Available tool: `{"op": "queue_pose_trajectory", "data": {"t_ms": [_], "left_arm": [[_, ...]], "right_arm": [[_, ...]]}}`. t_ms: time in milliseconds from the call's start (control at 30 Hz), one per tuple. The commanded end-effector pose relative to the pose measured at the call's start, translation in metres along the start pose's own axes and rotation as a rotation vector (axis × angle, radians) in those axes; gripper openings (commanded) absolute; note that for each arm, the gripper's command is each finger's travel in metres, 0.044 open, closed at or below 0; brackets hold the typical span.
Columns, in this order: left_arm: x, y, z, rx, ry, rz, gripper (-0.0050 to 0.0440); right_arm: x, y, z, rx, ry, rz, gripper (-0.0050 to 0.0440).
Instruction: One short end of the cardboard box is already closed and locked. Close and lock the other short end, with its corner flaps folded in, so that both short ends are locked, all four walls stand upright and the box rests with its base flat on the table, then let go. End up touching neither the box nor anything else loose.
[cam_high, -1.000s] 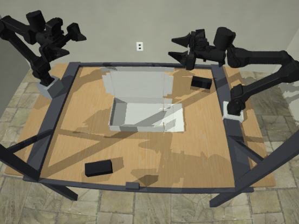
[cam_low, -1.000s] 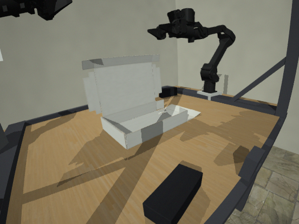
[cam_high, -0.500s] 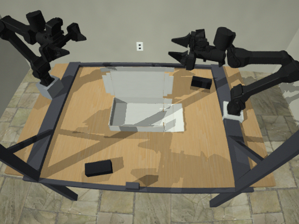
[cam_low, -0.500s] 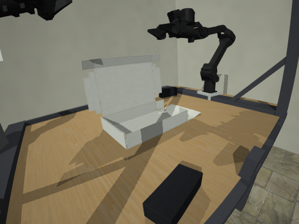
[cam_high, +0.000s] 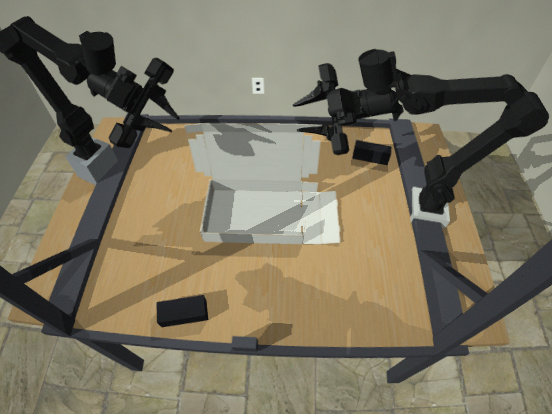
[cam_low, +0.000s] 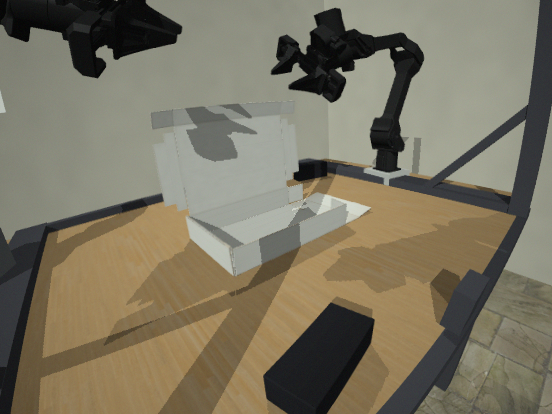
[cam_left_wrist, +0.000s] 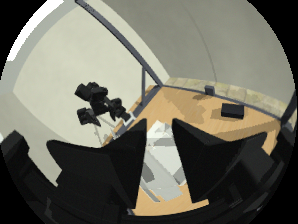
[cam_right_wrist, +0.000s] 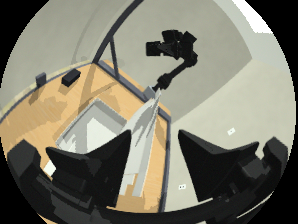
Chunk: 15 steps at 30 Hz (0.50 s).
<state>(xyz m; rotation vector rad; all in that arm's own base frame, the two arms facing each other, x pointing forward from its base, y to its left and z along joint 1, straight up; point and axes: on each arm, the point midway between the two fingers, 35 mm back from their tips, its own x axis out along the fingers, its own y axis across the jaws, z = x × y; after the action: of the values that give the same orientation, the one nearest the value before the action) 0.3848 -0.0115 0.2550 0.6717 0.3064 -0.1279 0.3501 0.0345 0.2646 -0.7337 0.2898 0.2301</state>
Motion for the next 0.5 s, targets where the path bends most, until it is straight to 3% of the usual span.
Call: {"op": "queue_pose_trajectory", "data": {"t_ms": [0, 33, 233, 467], "left_arm": [[0.007, 0.007, 0.011, 0.104, 0.031, -0.009, 0.0084], [0.013, 0.004, 0.009, 0.158, 0.050, -0.028, 0.0064], [0.054, -0.020, -0.008, 0.549, 0.162, -0.197, 0.0064], [0.092, -0.051, -0.030, 0.945, 0.216, -0.416, 0.0064]], "right_arm": [[0.003, -0.001, 0.009, -0.122, 0.039, 0.040, 0.0251], [0.005, 0.006, 0.005, -0.213, 0.069, 0.086, 0.0251], [0.019, 0.034, 0.003, -0.649, 0.117, 0.307, 0.0251], [0.024, 0.066, -0.004, -1.099, 0.084, 0.582, 0.0251]]}}
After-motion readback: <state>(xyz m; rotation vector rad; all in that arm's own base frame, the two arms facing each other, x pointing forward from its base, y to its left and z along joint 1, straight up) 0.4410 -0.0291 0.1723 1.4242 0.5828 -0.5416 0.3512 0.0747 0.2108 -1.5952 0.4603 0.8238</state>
